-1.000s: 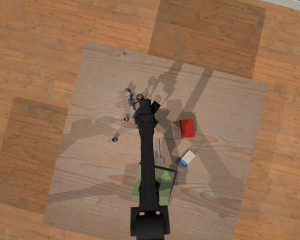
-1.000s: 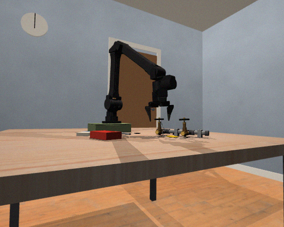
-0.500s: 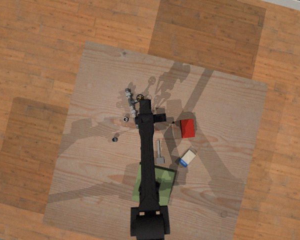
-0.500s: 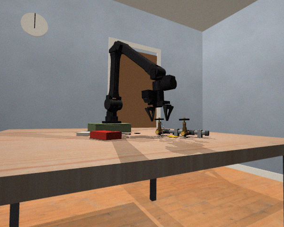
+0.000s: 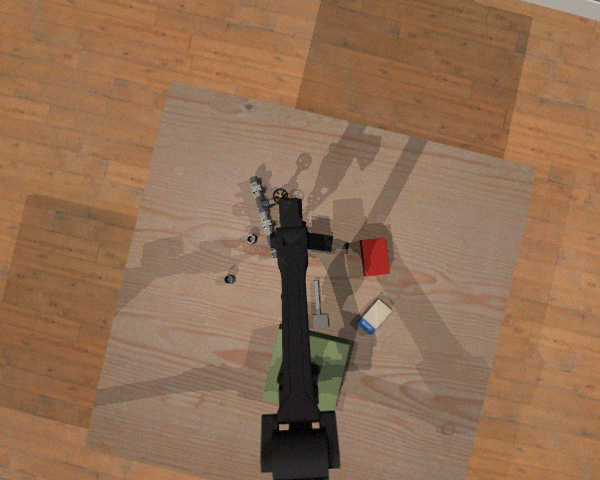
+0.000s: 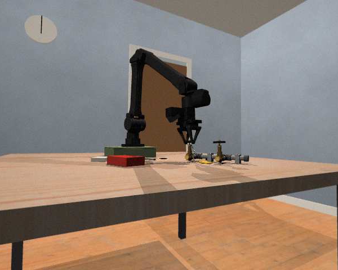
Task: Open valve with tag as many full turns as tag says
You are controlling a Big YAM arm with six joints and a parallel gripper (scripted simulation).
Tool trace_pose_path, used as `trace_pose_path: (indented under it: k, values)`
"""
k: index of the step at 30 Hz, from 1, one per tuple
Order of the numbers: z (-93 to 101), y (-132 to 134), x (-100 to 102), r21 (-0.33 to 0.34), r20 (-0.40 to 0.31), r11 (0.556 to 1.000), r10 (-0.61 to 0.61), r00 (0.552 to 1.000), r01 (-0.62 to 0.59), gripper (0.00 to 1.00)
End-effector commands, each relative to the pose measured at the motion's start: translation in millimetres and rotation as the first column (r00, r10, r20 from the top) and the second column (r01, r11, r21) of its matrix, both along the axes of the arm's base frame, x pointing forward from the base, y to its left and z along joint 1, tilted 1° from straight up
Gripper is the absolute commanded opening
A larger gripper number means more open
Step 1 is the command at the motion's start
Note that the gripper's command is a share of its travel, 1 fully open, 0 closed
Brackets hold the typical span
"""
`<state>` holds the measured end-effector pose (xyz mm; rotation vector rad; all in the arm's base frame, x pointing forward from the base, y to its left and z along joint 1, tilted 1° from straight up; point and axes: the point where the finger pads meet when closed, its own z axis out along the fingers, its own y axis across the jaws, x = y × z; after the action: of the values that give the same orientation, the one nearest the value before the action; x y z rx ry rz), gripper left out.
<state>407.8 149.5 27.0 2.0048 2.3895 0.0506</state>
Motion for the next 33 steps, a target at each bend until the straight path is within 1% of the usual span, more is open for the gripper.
trace_pose_path:
  k: [1,25,33]
  values:
    - [13.4,5.1,9.5,0.010,0.028,1.000,-0.017,0.999,0.017,0.00]
    - [13.7,5.1,9.6,0.010,0.029,1.000,-0.014,0.999,0.014,0.00]
    - [13.7,5.2,9.6,0.004,0.030,0.997,0.081,0.996,-0.081,0.00]
